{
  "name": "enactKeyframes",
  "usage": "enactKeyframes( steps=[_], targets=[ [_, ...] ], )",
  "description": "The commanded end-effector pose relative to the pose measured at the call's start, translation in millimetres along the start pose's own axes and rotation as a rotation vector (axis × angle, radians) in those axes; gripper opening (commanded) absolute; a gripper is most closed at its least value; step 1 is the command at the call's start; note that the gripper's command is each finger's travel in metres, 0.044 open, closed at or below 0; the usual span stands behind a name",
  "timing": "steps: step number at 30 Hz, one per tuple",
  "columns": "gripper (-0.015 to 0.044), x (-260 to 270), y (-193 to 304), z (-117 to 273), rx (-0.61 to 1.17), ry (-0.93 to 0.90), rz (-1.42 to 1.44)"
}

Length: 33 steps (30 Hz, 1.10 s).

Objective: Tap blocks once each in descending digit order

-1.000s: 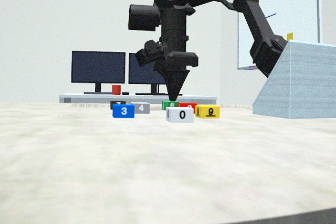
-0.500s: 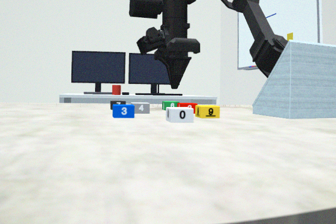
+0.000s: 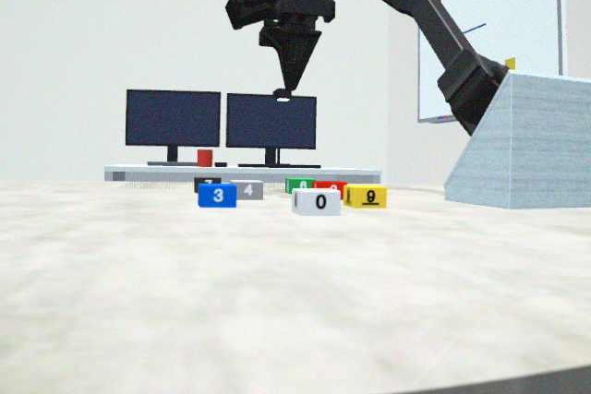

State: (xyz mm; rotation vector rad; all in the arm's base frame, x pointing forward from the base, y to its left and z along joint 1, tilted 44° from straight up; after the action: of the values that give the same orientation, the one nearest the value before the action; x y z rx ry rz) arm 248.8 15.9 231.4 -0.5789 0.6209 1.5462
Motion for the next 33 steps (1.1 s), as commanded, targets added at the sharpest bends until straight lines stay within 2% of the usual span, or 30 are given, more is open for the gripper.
enactKeyframes(
  steps=[1, 6, 11, 18, 33],
  targets=[
    [0.002, 27.4, -34.7, 0.1, 0.008, -0.002, 0.01],
    [0.002, 67.7, -76.0, -3.4, 0.006, -0.002, 0.008],
    [0.002, 69.5, -77.7, -5.8, 0.006, -0.003, 0.008],
    [0.002, 69.1, -77.2, -82.2, 0.005, 0.0, 0.007],
    [0.002, 69.1, -77.1, -101.0, 0.005, 0.001, 0.007]
  ],
)
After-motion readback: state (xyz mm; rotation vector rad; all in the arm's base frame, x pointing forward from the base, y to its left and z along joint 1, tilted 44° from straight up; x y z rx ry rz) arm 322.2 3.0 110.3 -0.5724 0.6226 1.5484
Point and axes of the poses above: the point midway between the two fingers, 35 mm back from their tips, its own z axis back along the fingers, its own x axis across the jaws, y = z × x, the point moved 7 cm from there along z, back along the fingers, and after that the axes turned 9 degrees about z, right-handed, at the moved point
